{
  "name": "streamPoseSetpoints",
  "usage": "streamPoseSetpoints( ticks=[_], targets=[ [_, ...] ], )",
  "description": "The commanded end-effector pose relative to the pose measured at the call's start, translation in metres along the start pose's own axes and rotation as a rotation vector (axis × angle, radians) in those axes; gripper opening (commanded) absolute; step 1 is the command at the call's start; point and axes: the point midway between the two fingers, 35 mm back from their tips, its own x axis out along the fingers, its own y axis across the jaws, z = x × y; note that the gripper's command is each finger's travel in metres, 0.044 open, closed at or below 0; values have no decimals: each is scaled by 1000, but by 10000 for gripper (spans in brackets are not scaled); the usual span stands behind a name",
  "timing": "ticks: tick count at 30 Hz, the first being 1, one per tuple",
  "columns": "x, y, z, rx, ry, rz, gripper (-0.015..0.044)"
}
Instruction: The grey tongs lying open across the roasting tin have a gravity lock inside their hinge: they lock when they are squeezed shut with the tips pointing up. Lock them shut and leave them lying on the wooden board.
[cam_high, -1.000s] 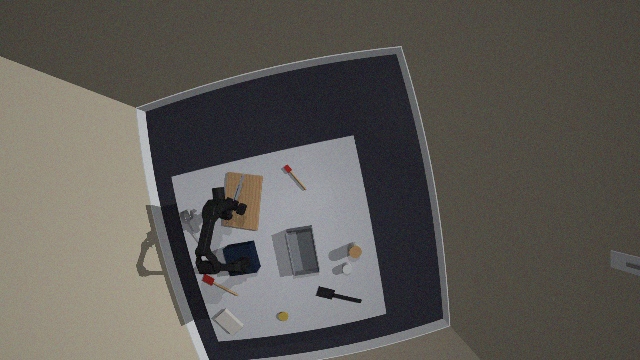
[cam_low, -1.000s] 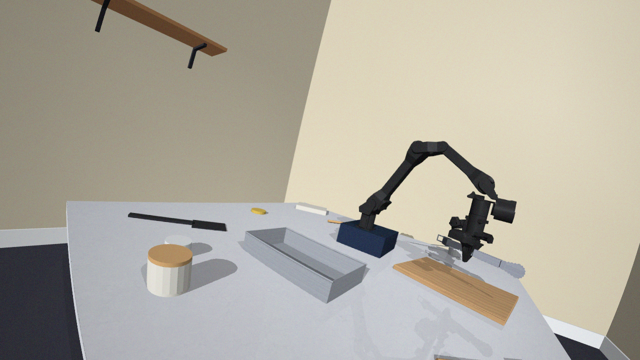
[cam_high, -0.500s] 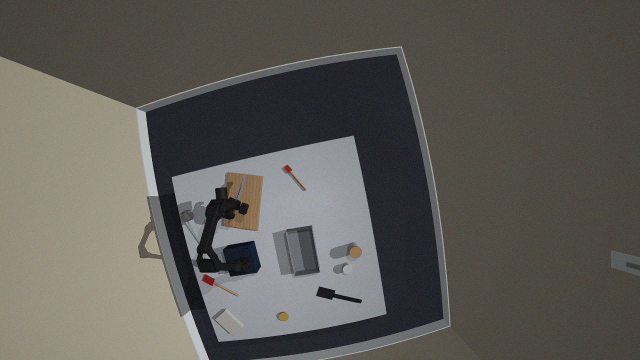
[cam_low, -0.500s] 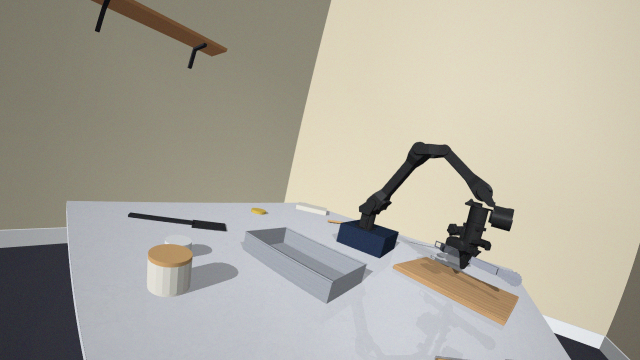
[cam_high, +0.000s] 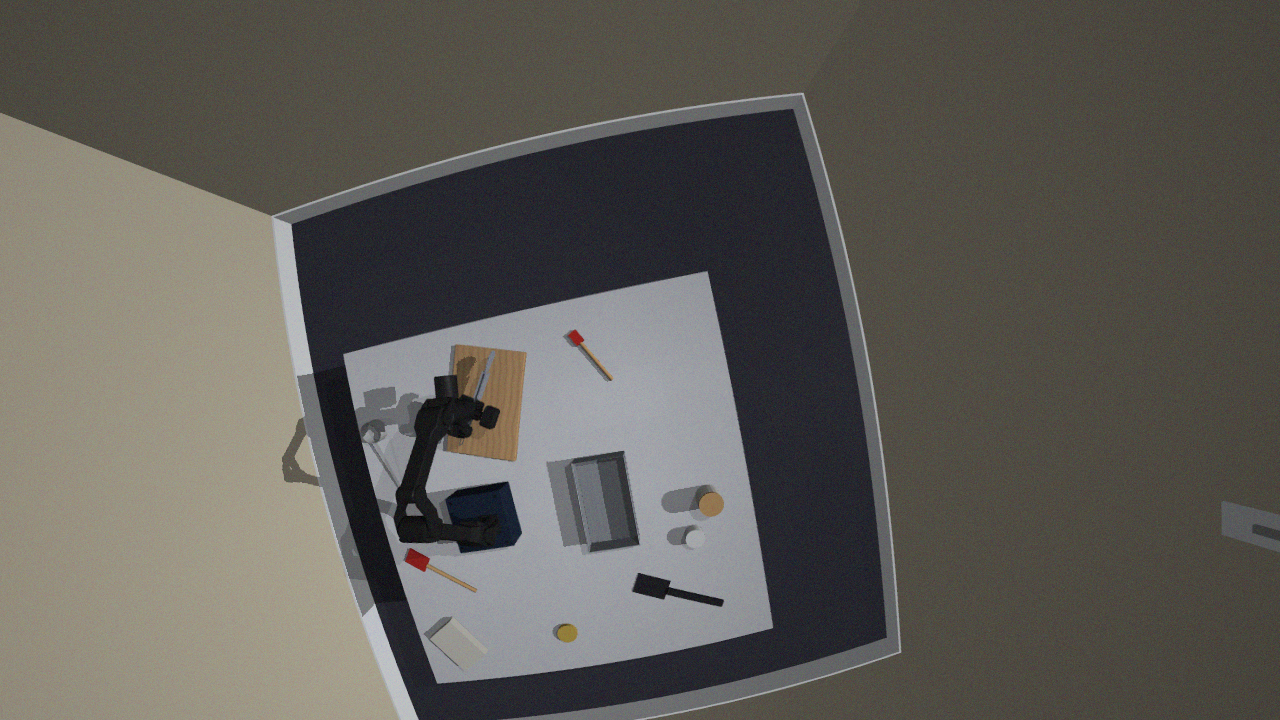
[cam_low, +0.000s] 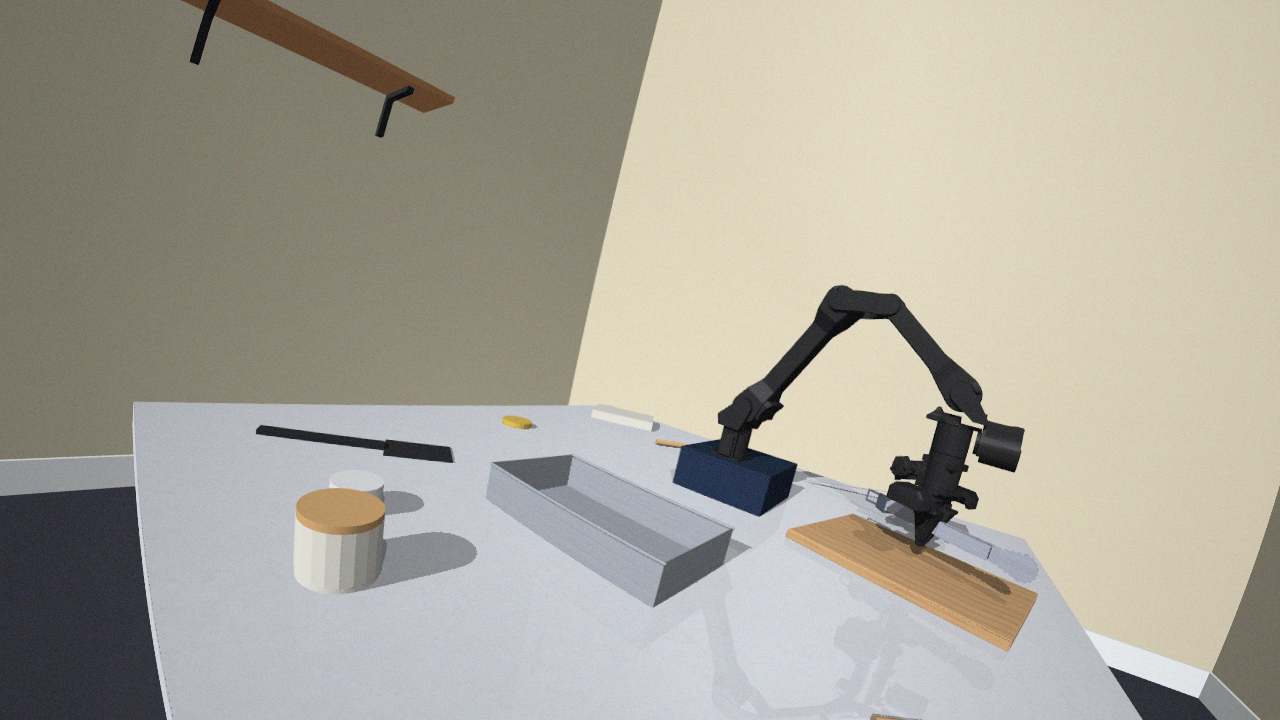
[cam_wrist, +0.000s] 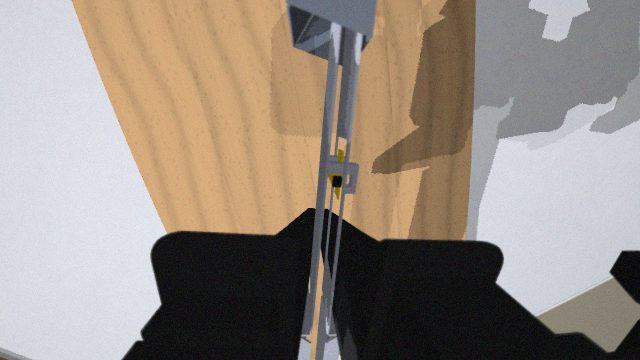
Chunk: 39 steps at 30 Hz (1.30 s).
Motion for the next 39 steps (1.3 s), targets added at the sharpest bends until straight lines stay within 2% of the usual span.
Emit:
streamPoseSetpoints(
  ticks=[1, 18, 19, 24, 33, 36, 39],
  targets=[
    [0, 0, 0, 0, 1, 0, -19],
    [0, 0, 0, 0, 1, 0, 427],
    [0, 0, 0, 0, 1, 0, 440],
    [-15, 2, 16, 0, -1, -1, 440],
    [-70, 23, 108, -2, -11, -1, 440],
    [-79, 34, 139, -3, -15, -1, 440],
    [-81, 37, 146, -3, -16, -1, 440]
  ],
)
